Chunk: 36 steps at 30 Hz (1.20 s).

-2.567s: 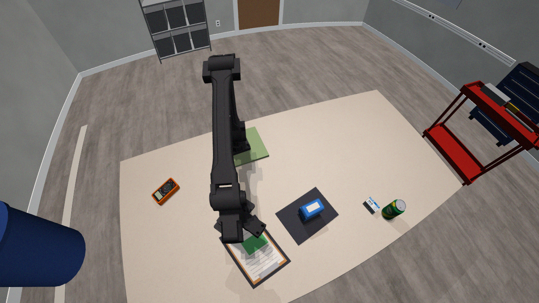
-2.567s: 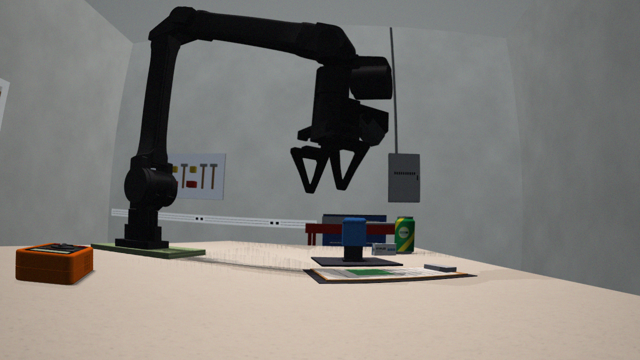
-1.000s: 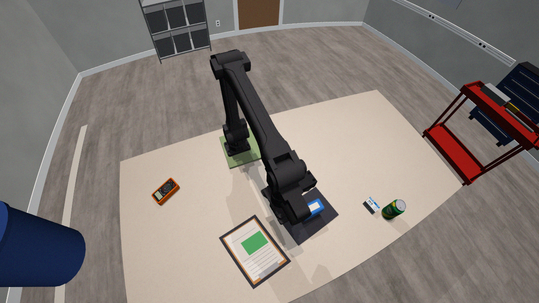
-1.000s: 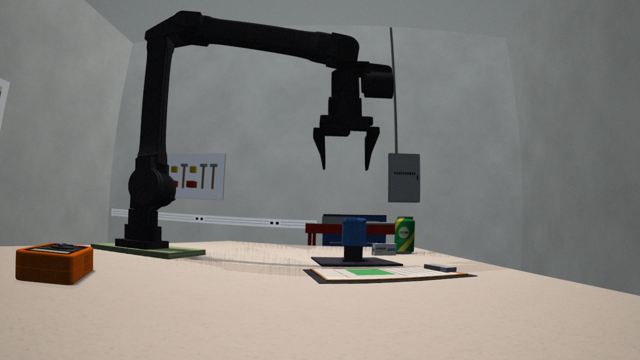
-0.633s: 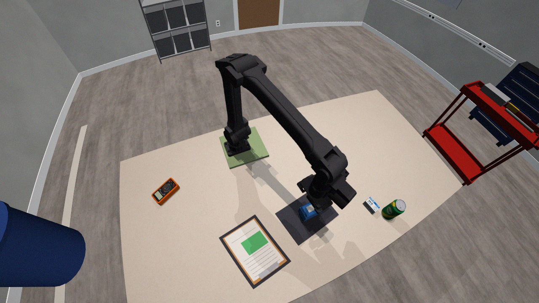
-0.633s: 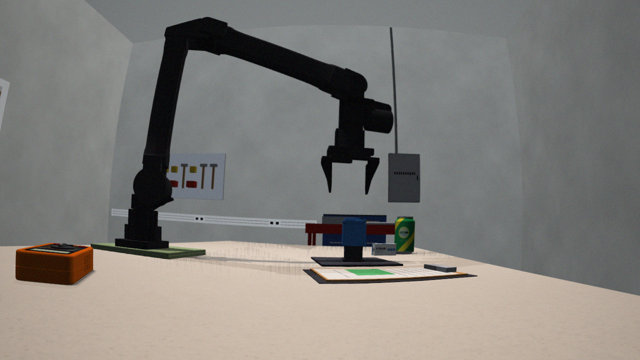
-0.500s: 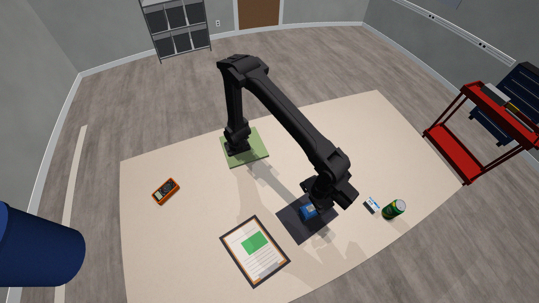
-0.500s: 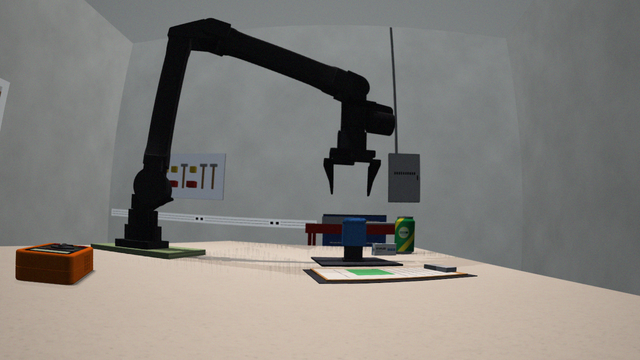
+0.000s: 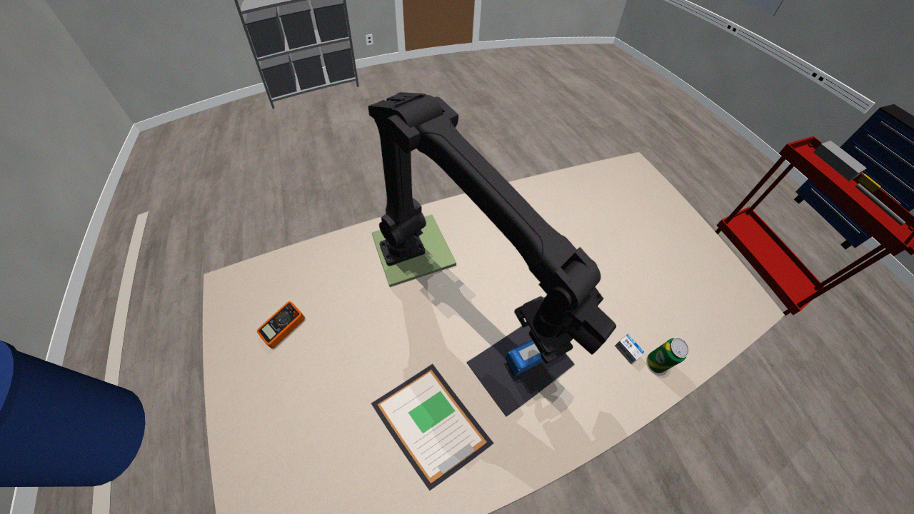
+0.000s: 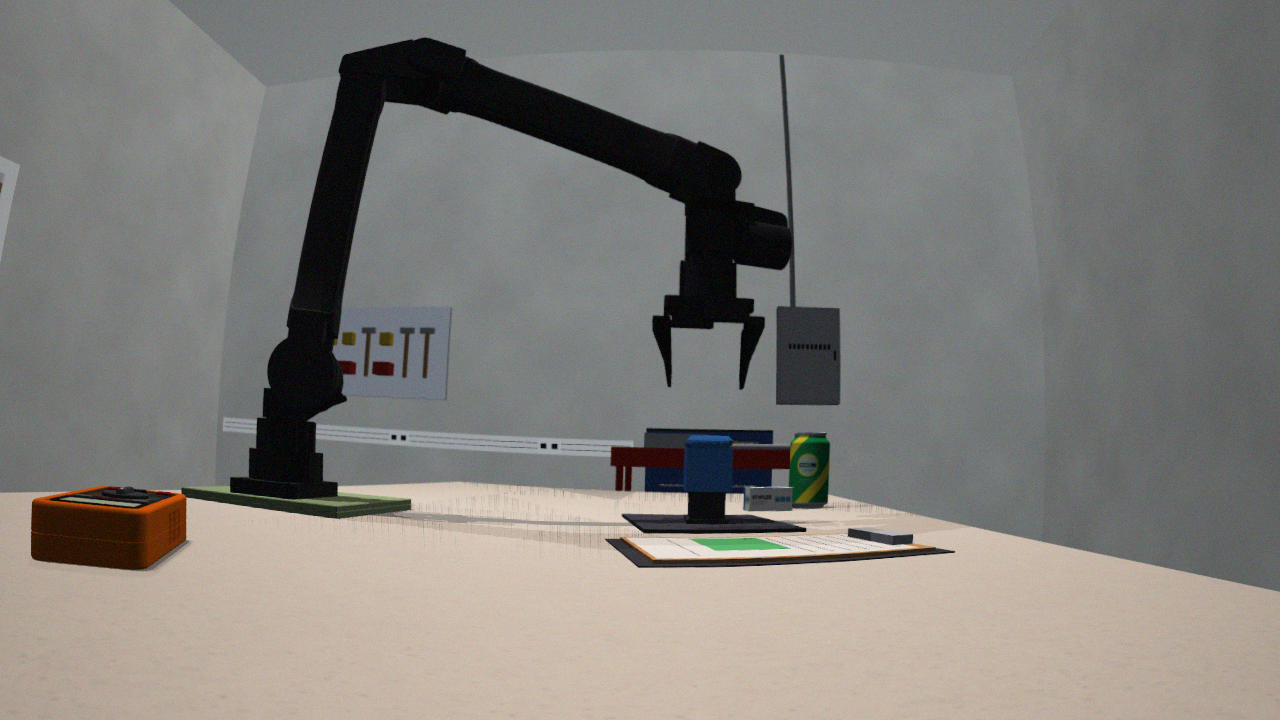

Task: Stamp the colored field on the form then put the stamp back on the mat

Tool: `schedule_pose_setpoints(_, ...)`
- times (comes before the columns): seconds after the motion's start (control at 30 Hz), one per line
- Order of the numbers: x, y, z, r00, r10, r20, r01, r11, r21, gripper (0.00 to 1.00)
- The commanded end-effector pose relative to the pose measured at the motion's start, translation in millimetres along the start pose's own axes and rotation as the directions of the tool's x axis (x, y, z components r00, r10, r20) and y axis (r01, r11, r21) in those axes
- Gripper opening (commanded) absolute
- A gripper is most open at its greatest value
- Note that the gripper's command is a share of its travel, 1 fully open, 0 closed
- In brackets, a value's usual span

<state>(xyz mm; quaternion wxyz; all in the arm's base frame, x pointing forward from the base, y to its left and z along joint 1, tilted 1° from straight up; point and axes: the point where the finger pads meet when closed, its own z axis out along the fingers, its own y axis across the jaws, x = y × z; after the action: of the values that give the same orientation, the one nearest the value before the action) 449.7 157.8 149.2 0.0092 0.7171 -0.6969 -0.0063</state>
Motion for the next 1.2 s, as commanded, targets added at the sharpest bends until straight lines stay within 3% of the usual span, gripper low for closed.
schedule_pose_setpoints(0.0,-9.0,-23.7,-21.3,1.000,0.013,0.016,-0.014,0.998,0.059,0.86)
schedule_pose_setpoints(1.17,-9.8,-26.0,-19.2,1.000,0.013,0.018,-0.014,0.998,0.065,0.86)
